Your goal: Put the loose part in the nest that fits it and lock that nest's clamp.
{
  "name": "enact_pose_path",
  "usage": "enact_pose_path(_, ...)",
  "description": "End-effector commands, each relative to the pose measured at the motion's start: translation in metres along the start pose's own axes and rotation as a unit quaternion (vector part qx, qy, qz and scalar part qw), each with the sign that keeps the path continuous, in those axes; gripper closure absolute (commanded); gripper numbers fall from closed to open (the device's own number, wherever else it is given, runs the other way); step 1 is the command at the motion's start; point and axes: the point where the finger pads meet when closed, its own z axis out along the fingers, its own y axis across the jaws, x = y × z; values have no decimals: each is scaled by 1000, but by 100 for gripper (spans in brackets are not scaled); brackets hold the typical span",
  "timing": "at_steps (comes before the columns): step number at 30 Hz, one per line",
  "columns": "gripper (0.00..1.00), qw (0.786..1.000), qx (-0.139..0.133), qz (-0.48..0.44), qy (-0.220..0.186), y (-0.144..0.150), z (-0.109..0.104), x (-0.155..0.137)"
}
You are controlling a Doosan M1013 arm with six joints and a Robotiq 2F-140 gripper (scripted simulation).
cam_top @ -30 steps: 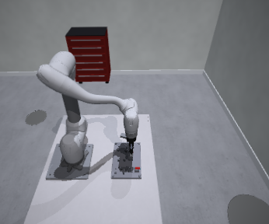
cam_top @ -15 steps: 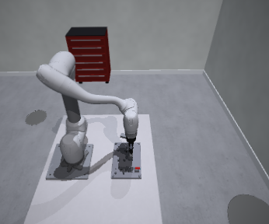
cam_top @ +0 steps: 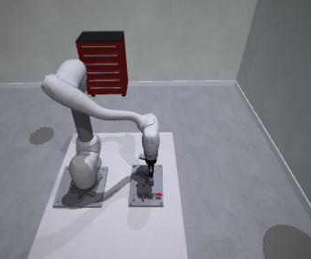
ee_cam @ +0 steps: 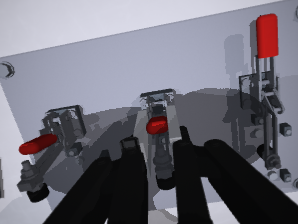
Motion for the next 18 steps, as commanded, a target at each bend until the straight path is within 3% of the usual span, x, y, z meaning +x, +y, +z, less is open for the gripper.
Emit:
enact_pose_path(1,90,1000,0,0,-1,0,0,-1)
enact_pose_path(13,90,1000,0,0,-1,0,0,-1)
enact_pose_path(14,65,1000,0,0,-1,0,0,-1)
enact_pose_path(18,65,1000,0,0,-1,0,0,-1)
